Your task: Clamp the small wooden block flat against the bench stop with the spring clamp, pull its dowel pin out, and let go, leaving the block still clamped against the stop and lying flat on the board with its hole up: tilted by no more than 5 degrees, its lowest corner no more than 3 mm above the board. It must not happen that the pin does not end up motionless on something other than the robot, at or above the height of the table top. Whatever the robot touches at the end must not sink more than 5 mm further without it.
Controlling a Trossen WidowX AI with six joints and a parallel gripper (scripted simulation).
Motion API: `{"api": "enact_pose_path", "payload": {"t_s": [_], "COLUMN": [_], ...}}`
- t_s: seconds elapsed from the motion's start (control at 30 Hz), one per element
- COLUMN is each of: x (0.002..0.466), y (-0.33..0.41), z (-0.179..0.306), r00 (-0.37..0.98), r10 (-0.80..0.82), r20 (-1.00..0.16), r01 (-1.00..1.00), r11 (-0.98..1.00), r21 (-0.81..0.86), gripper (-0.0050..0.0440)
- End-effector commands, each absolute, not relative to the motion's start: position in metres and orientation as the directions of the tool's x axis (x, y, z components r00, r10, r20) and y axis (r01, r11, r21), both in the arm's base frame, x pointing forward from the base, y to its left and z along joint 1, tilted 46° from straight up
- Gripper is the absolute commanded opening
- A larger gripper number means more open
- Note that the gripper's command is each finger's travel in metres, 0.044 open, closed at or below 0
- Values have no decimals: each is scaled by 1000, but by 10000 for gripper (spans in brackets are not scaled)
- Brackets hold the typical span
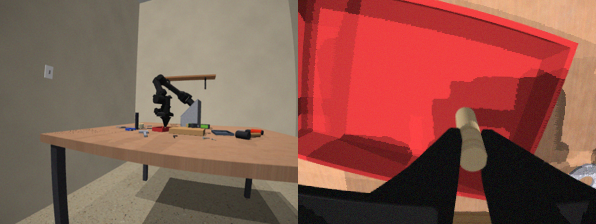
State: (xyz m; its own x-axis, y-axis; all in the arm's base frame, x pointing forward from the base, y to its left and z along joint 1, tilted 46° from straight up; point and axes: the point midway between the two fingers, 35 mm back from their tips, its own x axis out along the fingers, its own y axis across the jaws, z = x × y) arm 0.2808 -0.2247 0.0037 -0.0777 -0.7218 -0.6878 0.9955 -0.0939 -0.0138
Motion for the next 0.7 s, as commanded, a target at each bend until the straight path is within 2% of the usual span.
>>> {"api": "enact_pose_path", "payload": {"t_s": [0.0,0.3,0.67], "x": [280,281,281], "y": [-225,-225,-225], "z": [2,4,4], "r00": [-78,-76,-76], "r10": [-719,-722,-722], "r20": [-691,-687,-687], "r01": [996,996,996], "r11": [-90,-93,-93], "r21": [-19,-13,-13], "gripper": [0,10,120]}}
